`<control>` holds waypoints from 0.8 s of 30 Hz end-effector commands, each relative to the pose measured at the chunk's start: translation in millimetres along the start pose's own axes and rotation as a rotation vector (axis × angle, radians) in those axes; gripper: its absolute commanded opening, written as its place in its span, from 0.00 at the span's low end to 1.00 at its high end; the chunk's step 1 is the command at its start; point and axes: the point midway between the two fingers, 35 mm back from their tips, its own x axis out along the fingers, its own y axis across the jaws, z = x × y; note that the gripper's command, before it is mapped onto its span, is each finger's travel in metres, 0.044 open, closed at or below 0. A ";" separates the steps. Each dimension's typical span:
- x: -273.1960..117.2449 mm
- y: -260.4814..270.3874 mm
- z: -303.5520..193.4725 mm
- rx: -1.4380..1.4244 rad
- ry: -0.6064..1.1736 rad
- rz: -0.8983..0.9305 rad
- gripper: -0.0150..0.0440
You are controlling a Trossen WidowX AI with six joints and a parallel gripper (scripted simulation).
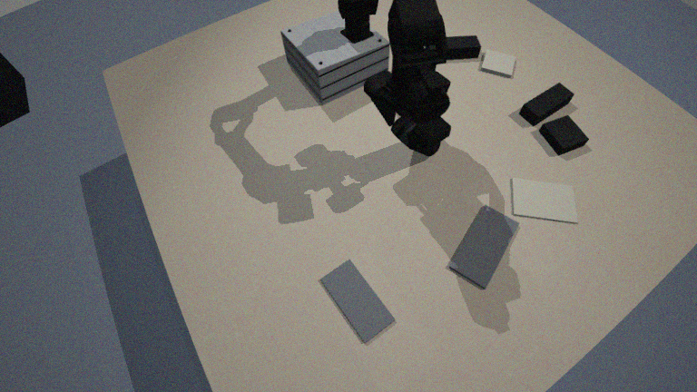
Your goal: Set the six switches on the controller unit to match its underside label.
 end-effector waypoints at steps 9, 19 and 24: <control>12.7 1.4 -5.9 -0.006 -0.008 0.018 0.82; 18.1 1.5 -11.8 -0.006 -0.007 0.018 0.82; 20.9 1.5 -14.7 -0.006 -0.007 0.018 0.82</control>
